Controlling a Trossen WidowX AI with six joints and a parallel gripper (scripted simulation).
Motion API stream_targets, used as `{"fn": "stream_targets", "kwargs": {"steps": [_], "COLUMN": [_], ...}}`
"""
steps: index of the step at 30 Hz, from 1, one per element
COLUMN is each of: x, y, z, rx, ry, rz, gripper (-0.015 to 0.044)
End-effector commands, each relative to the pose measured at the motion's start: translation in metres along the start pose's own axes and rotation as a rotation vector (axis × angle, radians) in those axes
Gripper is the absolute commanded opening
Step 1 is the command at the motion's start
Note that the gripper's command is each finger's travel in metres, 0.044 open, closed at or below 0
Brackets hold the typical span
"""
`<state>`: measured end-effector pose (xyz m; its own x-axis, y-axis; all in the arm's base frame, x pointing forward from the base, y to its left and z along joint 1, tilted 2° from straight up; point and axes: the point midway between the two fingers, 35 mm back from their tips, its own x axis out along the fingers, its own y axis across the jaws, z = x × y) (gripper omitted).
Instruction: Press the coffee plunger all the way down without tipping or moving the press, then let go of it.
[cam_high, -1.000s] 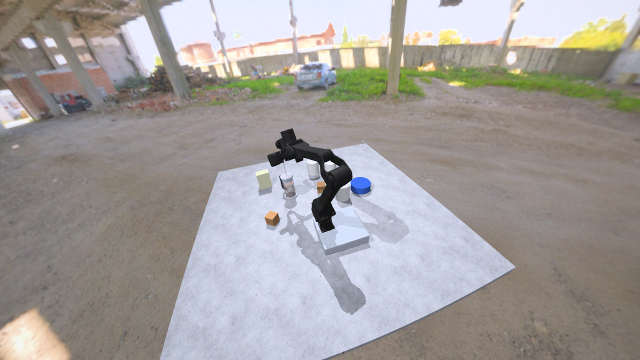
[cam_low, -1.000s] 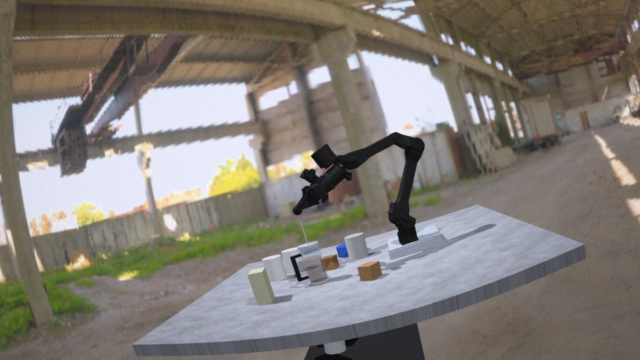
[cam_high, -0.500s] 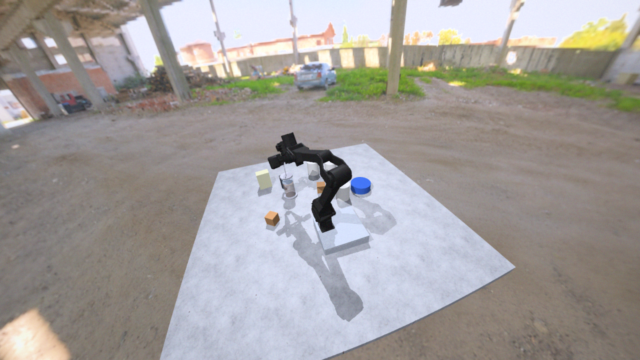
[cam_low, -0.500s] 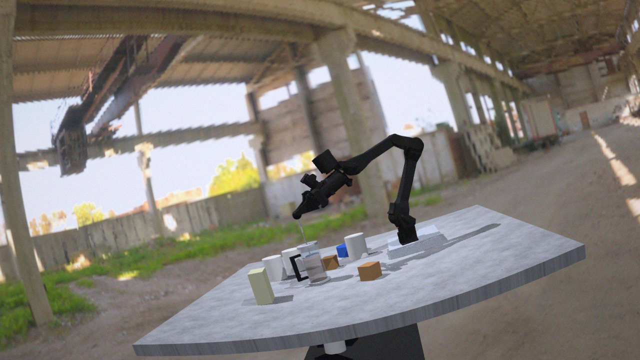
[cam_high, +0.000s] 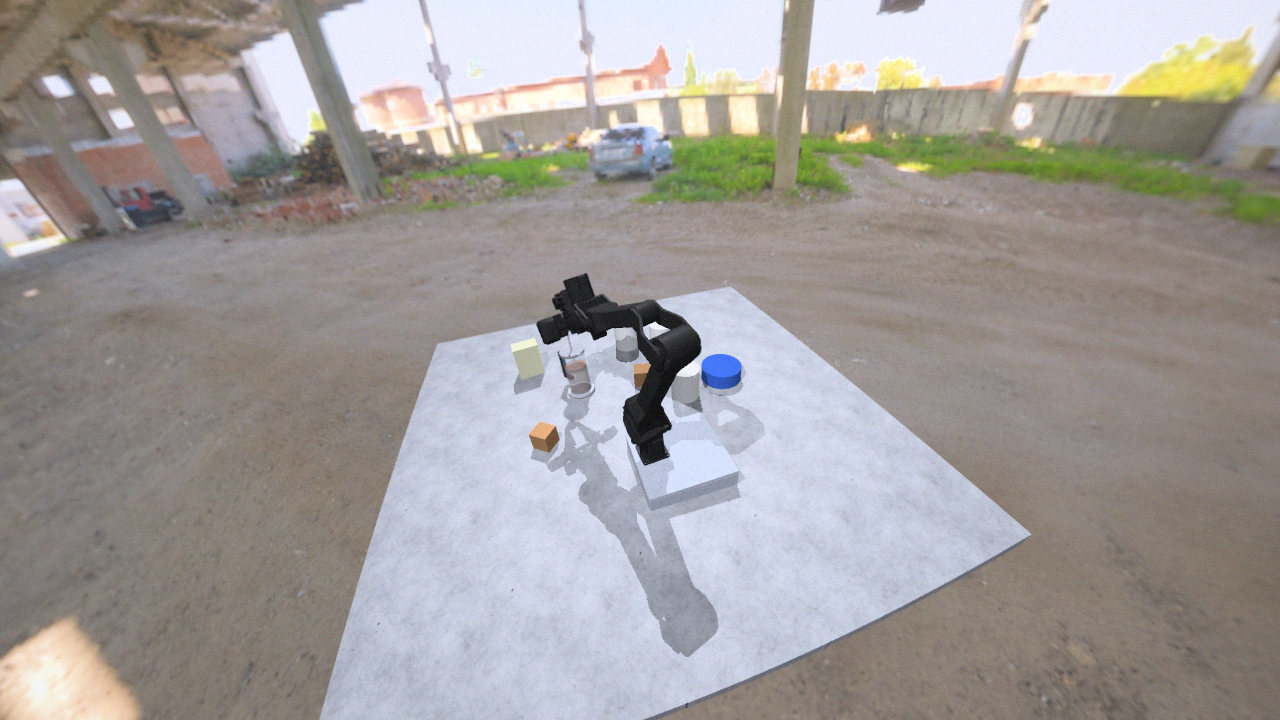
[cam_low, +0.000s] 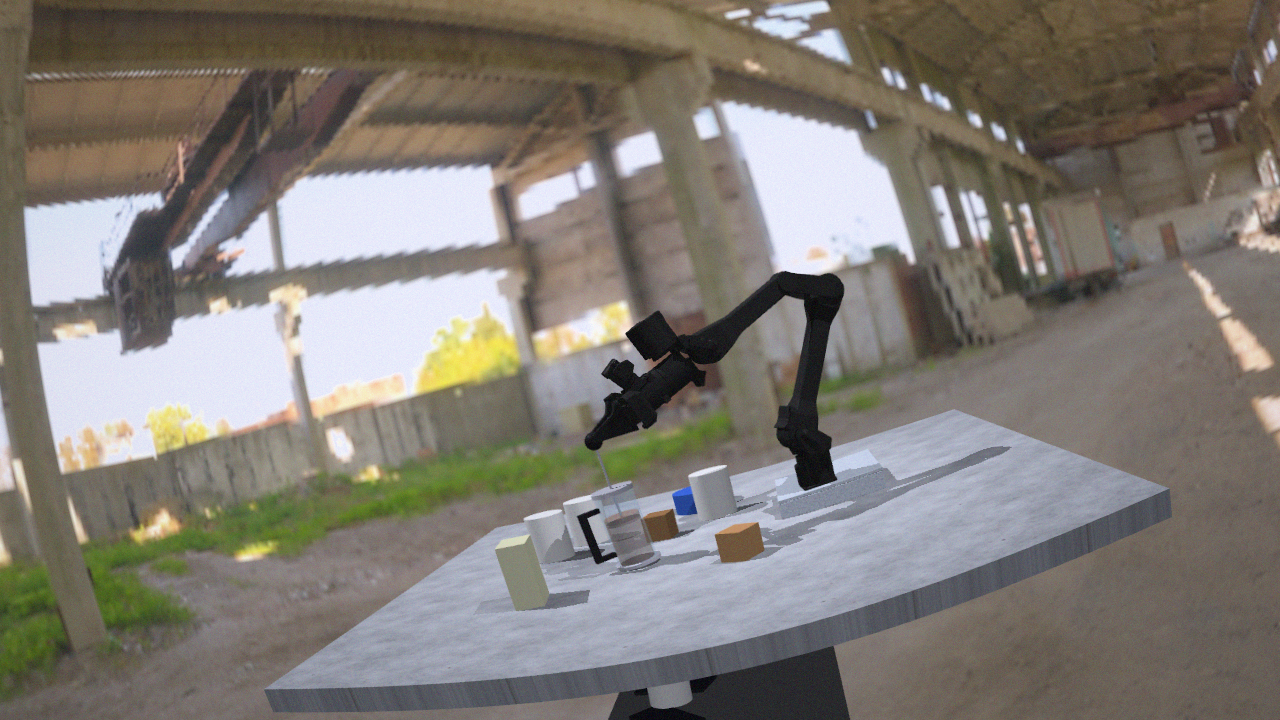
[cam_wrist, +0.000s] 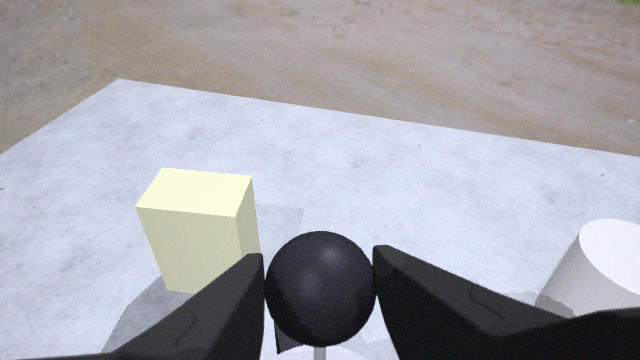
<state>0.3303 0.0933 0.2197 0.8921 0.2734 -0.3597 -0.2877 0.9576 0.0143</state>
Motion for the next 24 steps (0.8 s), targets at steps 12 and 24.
{"fn": "stream_targets", "kwargs": {"steps": [12,24], "x": [0.024,0.031], "y": [0.000,0.001], "z": [-0.051,-0.047], "rx": [0.009,0.009], "ry": [0.097,0.097], "rz": [-0.004,-0.003], "gripper": [0.0126,0.0126]}}
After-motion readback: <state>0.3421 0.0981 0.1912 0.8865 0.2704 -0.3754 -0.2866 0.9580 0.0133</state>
